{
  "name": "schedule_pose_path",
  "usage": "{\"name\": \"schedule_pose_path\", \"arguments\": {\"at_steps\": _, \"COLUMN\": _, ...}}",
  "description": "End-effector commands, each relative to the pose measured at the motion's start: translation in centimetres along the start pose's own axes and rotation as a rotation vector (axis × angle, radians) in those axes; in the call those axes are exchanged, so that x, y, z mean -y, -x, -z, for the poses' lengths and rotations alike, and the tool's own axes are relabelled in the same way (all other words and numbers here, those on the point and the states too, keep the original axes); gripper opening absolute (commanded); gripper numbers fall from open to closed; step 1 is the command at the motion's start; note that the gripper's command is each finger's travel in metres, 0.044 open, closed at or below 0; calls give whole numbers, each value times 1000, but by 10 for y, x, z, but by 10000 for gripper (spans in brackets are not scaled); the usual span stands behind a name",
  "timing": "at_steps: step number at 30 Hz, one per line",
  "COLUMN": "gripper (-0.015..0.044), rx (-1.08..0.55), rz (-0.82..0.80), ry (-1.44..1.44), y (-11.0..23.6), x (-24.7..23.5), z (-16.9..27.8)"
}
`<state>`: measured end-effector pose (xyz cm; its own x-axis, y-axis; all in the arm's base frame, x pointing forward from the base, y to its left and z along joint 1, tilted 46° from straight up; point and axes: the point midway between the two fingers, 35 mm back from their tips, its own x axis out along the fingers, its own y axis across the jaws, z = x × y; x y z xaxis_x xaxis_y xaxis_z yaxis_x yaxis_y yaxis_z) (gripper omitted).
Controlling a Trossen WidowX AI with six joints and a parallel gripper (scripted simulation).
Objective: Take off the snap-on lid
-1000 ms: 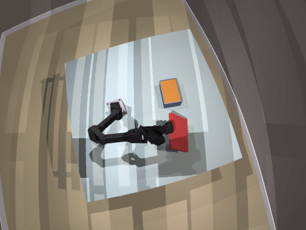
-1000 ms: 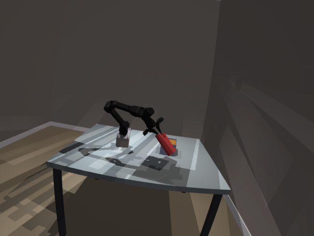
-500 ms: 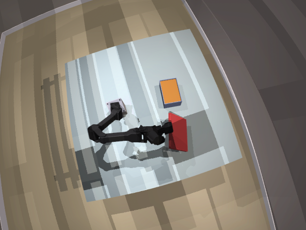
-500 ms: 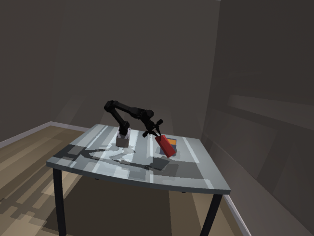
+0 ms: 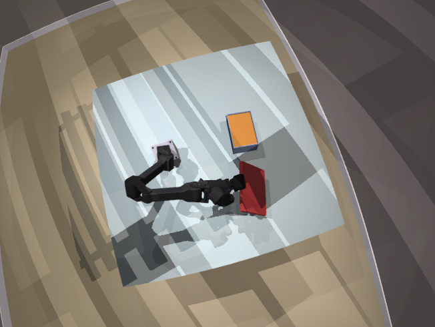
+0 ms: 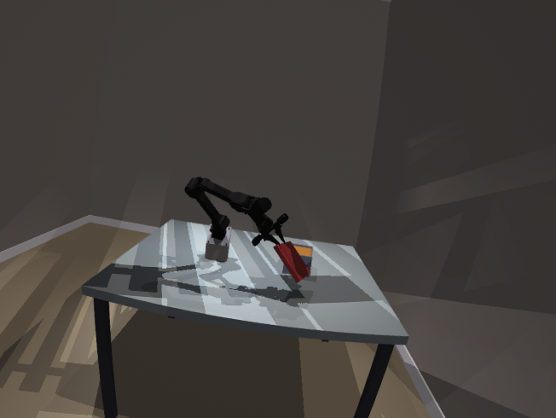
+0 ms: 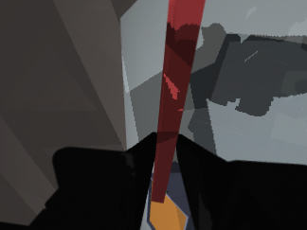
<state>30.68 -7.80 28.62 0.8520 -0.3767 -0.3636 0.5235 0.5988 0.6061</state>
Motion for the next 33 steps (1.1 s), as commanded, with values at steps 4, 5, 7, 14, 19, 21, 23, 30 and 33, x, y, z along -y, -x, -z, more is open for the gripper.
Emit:
{"name": "schedule_pose_path", "arguments": {"at_steps": 4, "gripper": 0, "rx": -3, "rz": -11, "ry": 5, "y": -4, "x": 2, "z": 0}}
{"name": "schedule_pose_path", "arguments": {"at_steps": 5, "gripper": 0, "rx": -3, "rz": -11, "ry": 5, "y": -4, "x": 3, "z": 0}}
{"name": "schedule_pose_path", "arguments": {"at_steps": 7, "gripper": 0, "rx": -3, "rz": -11, "ry": 5, "y": -5, "x": 4, "z": 0}}
{"name": "schedule_pose_path", "arguments": {"at_steps": 14, "gripper": 0, "rx": -3, "rz": -11, "ry": 5, "y": -9, "x": 8, "z": 0}}
{"name": "schedule_pose_path", "arguments": {"at_steps": 19, "gripper": 0, "rx": -3, "rz": -11, "ry": 5, "y": -11, "x": 11, "z": 0}}
{"name": "schedule_pose_path", "arguments": {"at_steps": 21, "gripper": 0, "rx": -3, "rz": -11, "ry": 5, "y": -12, "x": 12, "z": 0}}
{"name": "schedule_pose_path", "arguments": {"at_steps": 23, "gripper": 0, "rx": -2, "rz": -11, "ry": 5, "y": -13, "x": 14, "z": 0}}
{"name": "schedule_pose_path", "arguments": {"at_steps": 30, "gripper": 0, "rx": -2, "rz": -12, "ry": 6, "y": -17, "x": 18, "z": 0}}
{"name": "schedule_pose_path", "arguments": {"at_steps": 33, "gripper": 0, "rx": -2, "rz": -12, "ry": 6, "y": -18, "x": 20, "z": 0}}
